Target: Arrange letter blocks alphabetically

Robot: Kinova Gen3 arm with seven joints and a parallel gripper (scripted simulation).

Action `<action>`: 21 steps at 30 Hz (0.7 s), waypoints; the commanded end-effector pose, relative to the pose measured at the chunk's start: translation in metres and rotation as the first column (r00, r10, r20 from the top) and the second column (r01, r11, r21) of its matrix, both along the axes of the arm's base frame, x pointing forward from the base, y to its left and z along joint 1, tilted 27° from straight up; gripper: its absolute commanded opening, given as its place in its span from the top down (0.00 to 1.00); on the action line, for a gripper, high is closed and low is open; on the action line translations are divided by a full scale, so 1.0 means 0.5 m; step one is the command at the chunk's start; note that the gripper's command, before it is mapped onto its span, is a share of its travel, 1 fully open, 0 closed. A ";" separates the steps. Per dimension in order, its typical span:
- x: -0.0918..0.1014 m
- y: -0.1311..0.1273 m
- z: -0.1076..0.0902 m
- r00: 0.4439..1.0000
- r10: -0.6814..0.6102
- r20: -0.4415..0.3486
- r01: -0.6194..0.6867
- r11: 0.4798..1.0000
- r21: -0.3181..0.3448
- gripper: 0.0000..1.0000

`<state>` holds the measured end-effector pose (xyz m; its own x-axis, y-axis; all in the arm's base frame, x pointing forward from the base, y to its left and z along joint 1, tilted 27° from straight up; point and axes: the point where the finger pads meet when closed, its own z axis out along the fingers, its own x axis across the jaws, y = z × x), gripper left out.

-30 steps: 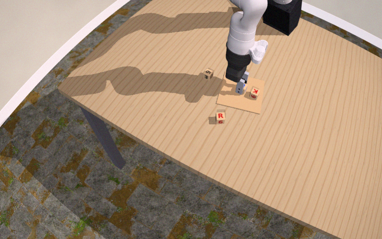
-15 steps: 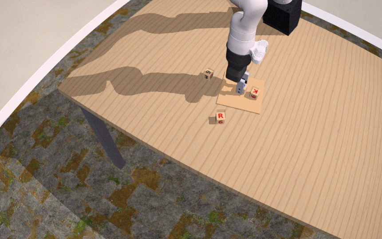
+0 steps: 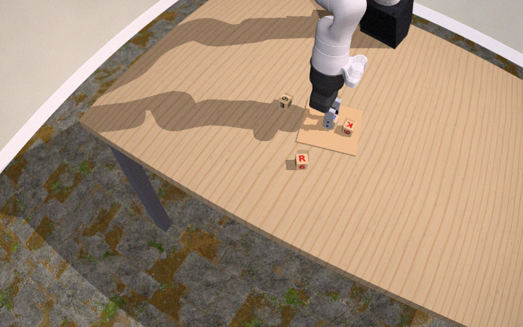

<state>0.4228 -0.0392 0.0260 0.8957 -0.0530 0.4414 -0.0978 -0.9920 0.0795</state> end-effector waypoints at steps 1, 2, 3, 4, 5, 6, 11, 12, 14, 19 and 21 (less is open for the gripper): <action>0.004 0.001 0.002 1.000 -0.005 0.006 0.005 1.000 0.001 0.51; 0.004 0.001 0.002 1.000 -0.005 0.006 0.005 1.000 0.001 0.51; 0.004 0.001 0.002 1.000 -0.005 0.005 0.005 1.000 0.001 0.51; 0.004 0.001 0.001 1.000 -0.005 0.005 0.005 1.000 0.001 0.51; 0.004 0.001 0.001 1.000 -0.005 0.005 0.005 1.000 0.001 0.51; 0.004 0.001 0.000 1.000 -0.005 0.005 0.005 1.000 0.001 0.51; 0.005 0.001 -0.001 1.000 -0.005 0.005 0.005 1.000 0.001 0.51; 0.005 0.001 -0.001 1.000 -0.005 0.005 0.005 1.000 0.001 0.51; 0.006 0.001 -0.002 1.000 -0.005 0.005 0.005 1.000 0.001 0.51; 0.006 0.001 -0.003 1.000 -0.005 0.005 0.005 1.000 0.001 0.51; 0.006 0.001 -0.003 1.000 -0.005 0.004 0.005 1.000 0.001 0.51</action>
